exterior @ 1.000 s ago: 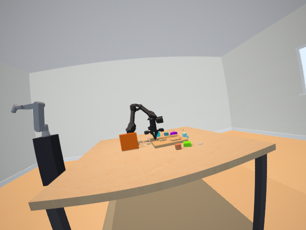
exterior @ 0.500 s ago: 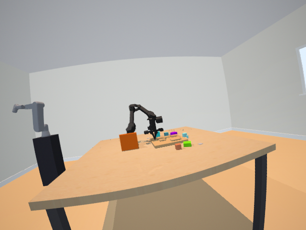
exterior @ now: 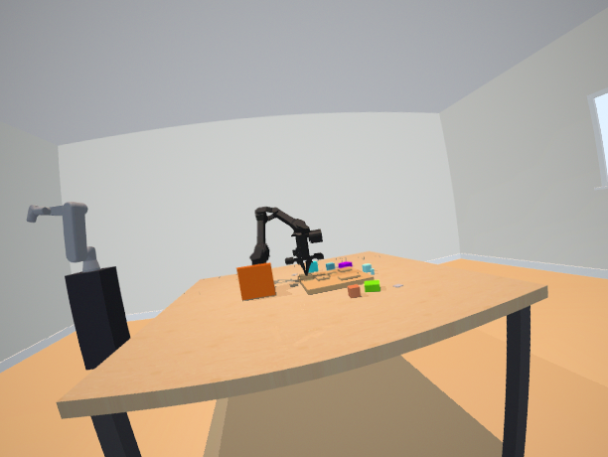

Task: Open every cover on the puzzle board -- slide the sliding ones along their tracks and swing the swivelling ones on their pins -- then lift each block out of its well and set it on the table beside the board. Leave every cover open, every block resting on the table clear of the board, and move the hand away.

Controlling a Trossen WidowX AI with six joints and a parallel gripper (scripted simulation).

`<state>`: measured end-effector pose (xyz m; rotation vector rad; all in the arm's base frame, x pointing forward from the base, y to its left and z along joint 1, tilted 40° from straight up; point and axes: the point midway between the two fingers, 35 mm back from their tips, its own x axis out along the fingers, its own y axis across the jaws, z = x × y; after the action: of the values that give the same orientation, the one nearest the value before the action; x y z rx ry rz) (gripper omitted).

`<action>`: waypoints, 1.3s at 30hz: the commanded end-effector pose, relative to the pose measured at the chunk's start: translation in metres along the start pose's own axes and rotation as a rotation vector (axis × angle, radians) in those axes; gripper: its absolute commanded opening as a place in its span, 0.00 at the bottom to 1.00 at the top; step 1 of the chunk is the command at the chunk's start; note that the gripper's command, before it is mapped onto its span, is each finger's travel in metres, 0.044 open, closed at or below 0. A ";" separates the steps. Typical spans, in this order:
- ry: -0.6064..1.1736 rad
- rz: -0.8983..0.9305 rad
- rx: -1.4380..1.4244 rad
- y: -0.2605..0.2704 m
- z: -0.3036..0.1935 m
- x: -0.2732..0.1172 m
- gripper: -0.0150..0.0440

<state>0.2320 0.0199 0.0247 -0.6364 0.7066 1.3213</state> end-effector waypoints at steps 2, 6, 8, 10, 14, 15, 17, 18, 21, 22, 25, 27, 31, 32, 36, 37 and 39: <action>-0.001 -0.006 -0.010 -0.002 0.002 -0.008 0.25; -0.001 -0.006 -0.010 -0.002 0.002 -0.013 0.25; -0.001 -0.006 -0.010 -0.002 0.002 -0.016 0.25; -0.001 -0.006 -0.010 -0.002 0.002 -0.018 0.25; -0.001 -0.006 -0.010 -0.002 0.003 -0.023 0.25; -0.001 -0.006 -0.010 -0.002 0.003 -0.025 0.25; -0.001 -0.006 -0.010 -0.002 0.003 -0.027 0.25; -0.001 -0.006 -0.010 -0.002 0.003 -0.028 0.25; -0.001 -0.006 -0.010 -0.002 0.004 -0.032 0.25; -0.002 -0.006 -0.010 -0.002 0.004 -0.034 0.25; -0.002 -0.006 -0.010 -0.001 0.004 -0.037 0.25; -0.002 -0.006 -0.010 -0.001 0.004 -0.040 0.25; -0.006 -0.005 -0.004 -0.014 0.001 -0.038 0.25; -0.006 -0.006 -0.004 -0.020 -0.001 -0.039 0.25; -0.004 -0.007 -0.007 -0.041 -0.008 -0.044 0.25; -0.004 -0.007 -0.008 -0.047 -0.010 -0.045 0.25; -0.003 -0.008 -0.009 -0.057 -0.013 -0.046 0.25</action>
<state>0.2663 -0.0183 0.0557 -0.6410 0.6933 1.3130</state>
